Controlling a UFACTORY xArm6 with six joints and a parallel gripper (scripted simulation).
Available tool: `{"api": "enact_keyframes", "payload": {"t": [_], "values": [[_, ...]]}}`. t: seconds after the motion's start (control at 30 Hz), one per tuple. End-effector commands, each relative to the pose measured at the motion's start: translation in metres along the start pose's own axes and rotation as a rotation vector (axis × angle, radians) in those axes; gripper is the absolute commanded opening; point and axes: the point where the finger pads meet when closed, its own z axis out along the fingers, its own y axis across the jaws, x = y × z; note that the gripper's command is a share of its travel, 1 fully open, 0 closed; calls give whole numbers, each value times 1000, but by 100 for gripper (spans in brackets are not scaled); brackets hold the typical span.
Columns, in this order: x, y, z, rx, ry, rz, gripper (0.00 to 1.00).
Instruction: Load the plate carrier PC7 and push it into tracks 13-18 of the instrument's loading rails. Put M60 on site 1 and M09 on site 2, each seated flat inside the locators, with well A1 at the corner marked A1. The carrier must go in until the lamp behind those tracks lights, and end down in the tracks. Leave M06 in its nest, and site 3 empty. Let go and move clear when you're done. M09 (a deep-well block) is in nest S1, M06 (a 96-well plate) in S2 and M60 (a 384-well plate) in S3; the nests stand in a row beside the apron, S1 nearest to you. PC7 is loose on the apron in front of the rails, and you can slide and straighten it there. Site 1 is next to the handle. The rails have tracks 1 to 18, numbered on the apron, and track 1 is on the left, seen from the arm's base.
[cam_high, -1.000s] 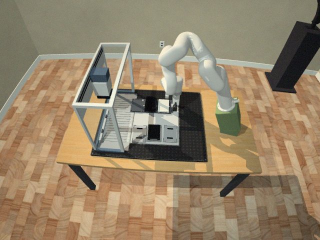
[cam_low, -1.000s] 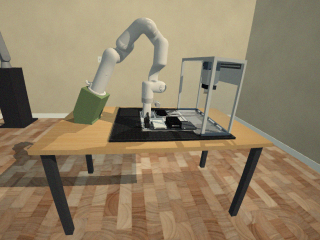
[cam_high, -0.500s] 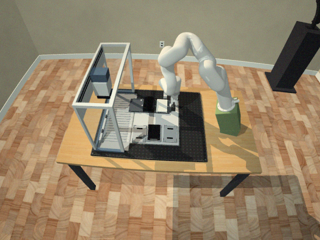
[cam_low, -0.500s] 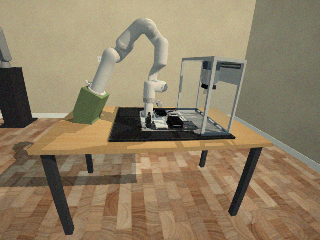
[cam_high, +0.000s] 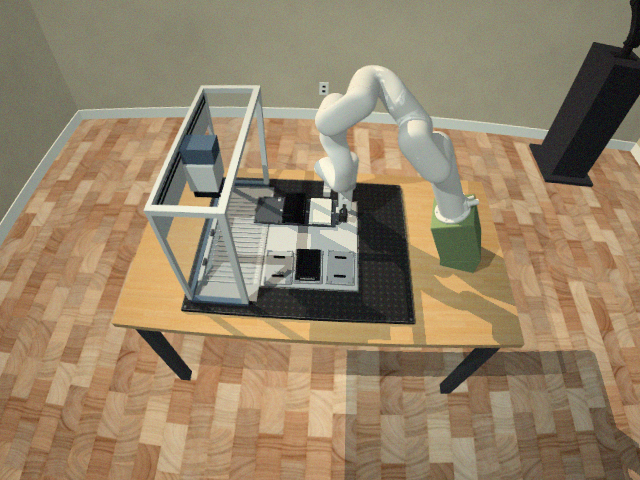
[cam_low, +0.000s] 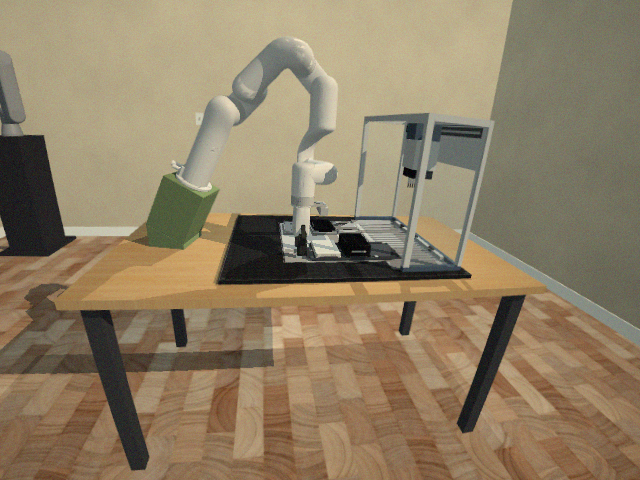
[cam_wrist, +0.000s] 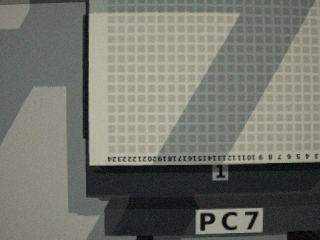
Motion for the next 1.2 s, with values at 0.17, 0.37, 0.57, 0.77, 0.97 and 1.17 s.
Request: {"api": "enact_keyframes", "payload": {"t": [0.17,0.37,0.57,0.77,0.97,1.17], "values": [[8,0,-1,3,-1,0,82],[14,0,-1,3,0,0,82],[20,0,-1,3,0,0,82],[24,0,-1,3,0,0,82],[30,0,-1,3,0,0,82],[36,0,-1,3,0,0,82]]}}
